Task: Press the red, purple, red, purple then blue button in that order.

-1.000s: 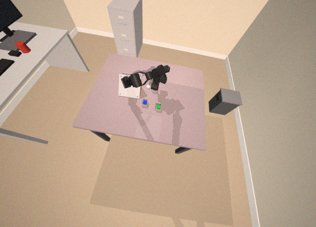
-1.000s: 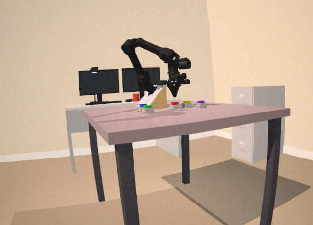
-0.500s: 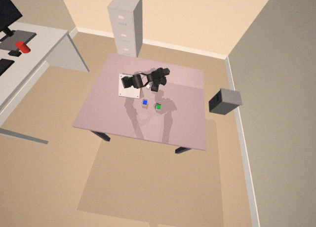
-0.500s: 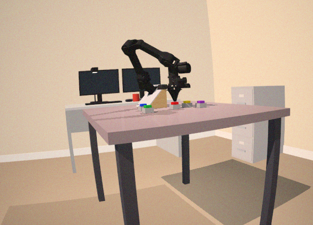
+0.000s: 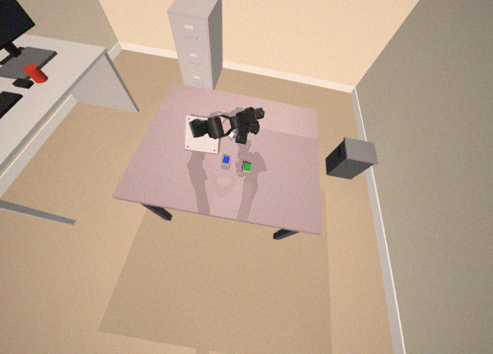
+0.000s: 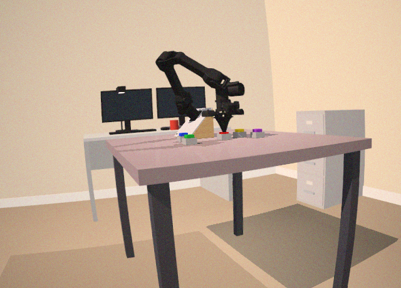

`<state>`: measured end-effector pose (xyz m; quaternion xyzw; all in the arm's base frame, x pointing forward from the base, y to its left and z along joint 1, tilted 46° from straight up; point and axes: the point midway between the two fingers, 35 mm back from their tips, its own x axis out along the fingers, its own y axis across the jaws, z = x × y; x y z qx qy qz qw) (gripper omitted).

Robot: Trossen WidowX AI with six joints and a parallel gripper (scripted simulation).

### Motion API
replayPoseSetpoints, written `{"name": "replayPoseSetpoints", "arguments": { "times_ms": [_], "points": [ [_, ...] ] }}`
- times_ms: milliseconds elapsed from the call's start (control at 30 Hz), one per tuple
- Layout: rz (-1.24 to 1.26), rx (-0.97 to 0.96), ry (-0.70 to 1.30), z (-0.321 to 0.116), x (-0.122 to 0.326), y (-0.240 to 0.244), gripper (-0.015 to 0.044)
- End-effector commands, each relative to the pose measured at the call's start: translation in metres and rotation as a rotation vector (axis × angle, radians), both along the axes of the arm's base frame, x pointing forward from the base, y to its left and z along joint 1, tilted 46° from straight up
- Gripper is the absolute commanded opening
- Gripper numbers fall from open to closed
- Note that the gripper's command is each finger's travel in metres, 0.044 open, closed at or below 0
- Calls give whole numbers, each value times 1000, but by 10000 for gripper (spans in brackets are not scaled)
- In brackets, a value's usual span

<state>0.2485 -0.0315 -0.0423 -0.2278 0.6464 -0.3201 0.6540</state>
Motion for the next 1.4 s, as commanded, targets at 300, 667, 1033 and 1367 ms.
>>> {"name": "replayPoseSetpoints", "arguments": {
  "times_ms": [300,667,1033,1367],
  "points": [
    [1,0,2,7,0,7,20],
    [5,2,8,58,3,61,20],
    [-13,-5,5,43,24,93,20],
    [2,8,0,-27,79,158,20]
  ]
}}
